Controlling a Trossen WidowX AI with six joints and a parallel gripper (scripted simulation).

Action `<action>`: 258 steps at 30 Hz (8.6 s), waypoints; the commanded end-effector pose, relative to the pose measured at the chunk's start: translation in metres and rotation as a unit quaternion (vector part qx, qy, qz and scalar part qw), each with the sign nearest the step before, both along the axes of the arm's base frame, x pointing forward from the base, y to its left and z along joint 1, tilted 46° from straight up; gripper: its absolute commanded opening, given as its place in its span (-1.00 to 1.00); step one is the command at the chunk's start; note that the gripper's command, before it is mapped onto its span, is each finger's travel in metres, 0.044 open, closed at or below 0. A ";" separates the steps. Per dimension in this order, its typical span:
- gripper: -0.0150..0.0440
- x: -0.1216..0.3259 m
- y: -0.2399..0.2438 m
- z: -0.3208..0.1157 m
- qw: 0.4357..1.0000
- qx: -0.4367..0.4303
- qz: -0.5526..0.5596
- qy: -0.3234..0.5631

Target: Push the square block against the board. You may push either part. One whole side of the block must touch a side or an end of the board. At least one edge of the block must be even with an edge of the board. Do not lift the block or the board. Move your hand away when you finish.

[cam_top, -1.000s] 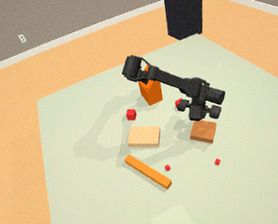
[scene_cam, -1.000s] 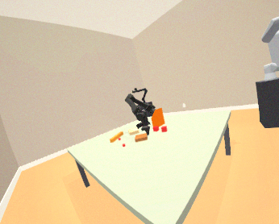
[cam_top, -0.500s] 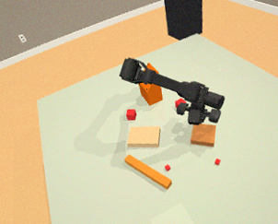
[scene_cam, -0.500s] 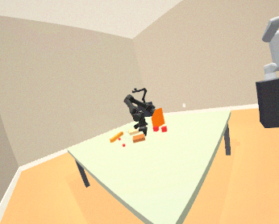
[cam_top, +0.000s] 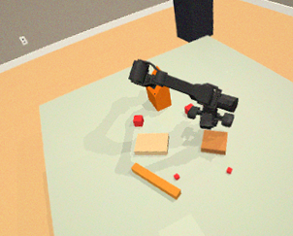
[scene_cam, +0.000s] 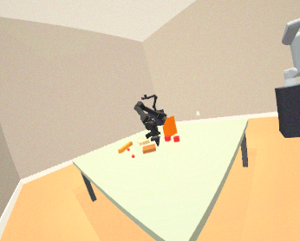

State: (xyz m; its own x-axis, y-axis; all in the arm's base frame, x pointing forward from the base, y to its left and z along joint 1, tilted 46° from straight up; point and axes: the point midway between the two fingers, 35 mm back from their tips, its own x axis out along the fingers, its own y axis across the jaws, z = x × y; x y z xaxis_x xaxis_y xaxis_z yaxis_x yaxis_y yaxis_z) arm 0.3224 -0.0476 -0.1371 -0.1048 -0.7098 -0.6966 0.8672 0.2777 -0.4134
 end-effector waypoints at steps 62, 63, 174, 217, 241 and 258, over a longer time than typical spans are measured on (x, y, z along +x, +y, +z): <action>-0.49 0.075 0.060 0.007 0.846 0.059 0.371 0.379; -0.49 0.077 0.060 0.006 0.836 0.060 0.381 0.390; -0.49 0.090 0.000 -0.018 0.641 0.082 0.533 0.546; -0.49 0.067 -0.007 -0.008 0.592 0.087 0.560 0.574; -0.49 0.044 -0.025 0.015 0.591 0.087 0.560 0.574; -0.49 0.059 -0.017 0.004 0.591 0.087 0.560 0.574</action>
State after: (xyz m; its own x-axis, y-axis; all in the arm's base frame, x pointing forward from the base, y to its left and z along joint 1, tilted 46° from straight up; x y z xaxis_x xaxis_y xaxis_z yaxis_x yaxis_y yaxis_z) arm 0.3790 -0.0654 -0.1301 -0.1095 -0.7080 -0.6976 -0.7266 0.5360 -0.4299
